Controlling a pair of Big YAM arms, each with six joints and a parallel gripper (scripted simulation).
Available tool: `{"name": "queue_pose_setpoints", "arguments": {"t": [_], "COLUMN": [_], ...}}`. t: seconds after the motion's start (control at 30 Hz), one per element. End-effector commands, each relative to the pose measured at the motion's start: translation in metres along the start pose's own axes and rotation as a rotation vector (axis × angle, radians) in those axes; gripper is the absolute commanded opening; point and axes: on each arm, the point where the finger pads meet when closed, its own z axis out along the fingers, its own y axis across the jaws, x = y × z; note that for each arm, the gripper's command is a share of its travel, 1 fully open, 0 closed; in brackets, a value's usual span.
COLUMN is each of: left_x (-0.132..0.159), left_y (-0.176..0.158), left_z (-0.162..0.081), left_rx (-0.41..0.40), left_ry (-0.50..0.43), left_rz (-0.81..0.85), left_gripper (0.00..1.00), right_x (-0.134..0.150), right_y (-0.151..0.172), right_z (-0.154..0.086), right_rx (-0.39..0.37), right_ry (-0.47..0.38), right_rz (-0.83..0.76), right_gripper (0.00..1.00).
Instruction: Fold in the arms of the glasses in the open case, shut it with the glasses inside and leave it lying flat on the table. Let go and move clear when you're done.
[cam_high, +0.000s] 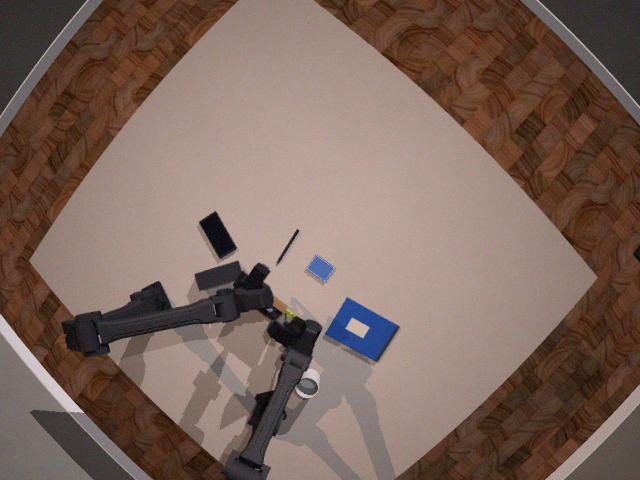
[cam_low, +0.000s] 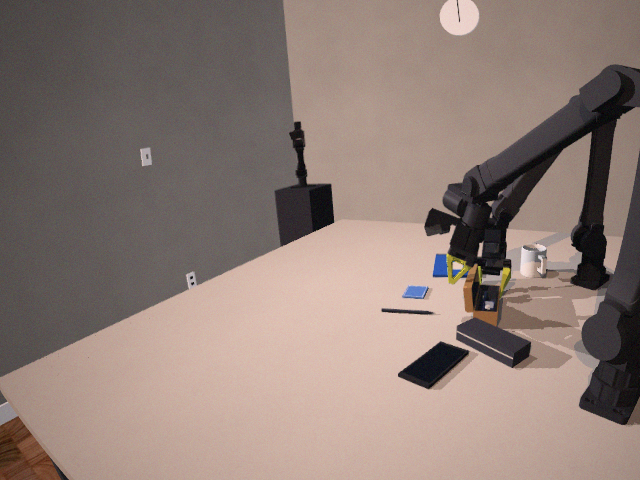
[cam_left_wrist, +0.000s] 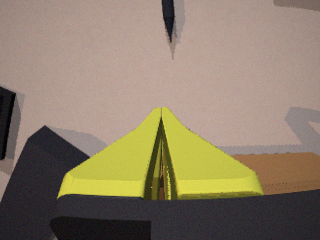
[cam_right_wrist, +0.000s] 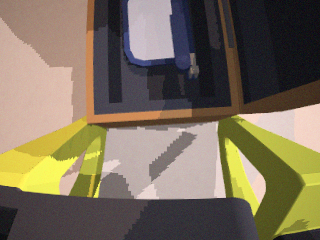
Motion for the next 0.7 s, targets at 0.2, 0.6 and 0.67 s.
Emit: {"name": "queue_pose_setpoints", "arguments": {"t": [0.2,0.6,0.67], "left_x": [-0.008,-0.001,0.003], "left_y": [0.0,-0.01,-0.009], "left_z": [0.016,0.001,0.0], "left_rx": [0.004,0.034,0.027], "left_ry": [-0.004,-0.039,-0.032], "left_rz": [-0.005,-0.003,-0.001], "left_gripper": [0.0,0.0,0.0], "right_x": [0.006,0.006,0.006], "right_y": [-0.004,-0.004,-0.004], "right_z": [-0.002,-0.002,-0.002], "right_rx": [-0.004,-0.004,-0.004], "right_ry": [0.011,0.011,0.011], "right_rz": [0.048,0.048,0.048], "right_gripper": [0.57,0.57,0.57]}}
